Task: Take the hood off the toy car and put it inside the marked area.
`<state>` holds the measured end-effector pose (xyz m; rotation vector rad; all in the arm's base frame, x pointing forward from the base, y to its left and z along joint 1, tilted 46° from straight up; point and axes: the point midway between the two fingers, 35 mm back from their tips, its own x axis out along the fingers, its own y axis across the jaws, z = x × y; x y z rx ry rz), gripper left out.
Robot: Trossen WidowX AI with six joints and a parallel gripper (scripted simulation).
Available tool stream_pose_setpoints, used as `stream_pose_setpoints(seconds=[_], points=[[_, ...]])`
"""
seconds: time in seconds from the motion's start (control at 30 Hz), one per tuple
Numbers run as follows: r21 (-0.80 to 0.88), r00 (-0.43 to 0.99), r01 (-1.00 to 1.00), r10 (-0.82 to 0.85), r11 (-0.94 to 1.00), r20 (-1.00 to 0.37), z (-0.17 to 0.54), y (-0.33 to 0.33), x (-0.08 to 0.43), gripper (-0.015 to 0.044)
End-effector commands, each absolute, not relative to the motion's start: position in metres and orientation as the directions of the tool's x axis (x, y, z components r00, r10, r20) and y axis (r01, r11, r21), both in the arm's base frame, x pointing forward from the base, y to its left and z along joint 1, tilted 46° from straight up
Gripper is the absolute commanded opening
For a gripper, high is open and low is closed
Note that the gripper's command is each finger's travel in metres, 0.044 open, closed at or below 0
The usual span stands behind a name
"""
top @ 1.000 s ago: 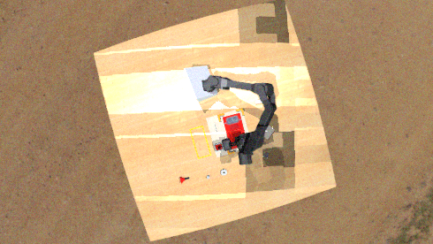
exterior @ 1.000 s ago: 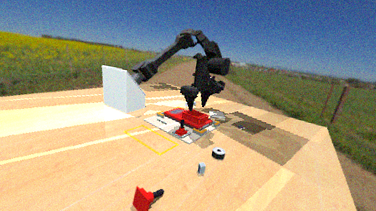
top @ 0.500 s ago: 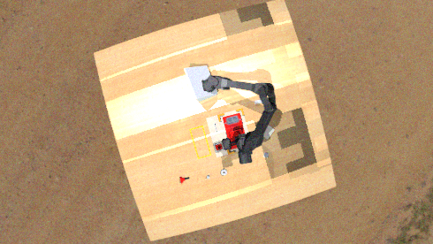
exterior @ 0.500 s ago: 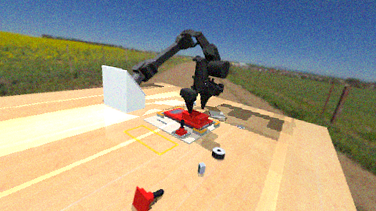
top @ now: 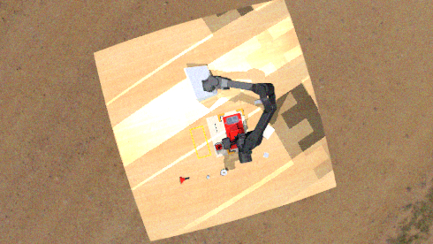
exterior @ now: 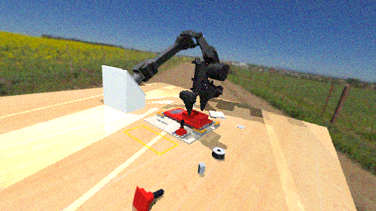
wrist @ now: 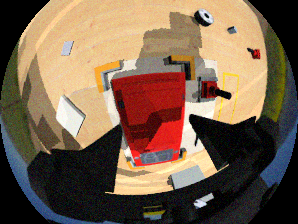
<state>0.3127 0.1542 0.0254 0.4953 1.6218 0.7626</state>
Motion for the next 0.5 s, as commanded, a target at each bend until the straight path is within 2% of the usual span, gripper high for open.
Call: stream_pose_setpoints(seconds=[0.0, 0.47], points=[[0.717, -0.195, -0.087, 0.694, 0.691, -0.693, 0.0237, 0.1556, 0.3111, 0.044], [0.717, -0.195, -0.087, 0.694, 0.691, -0.693, 0.019, 0.1604, 0.3098, 0.044]])
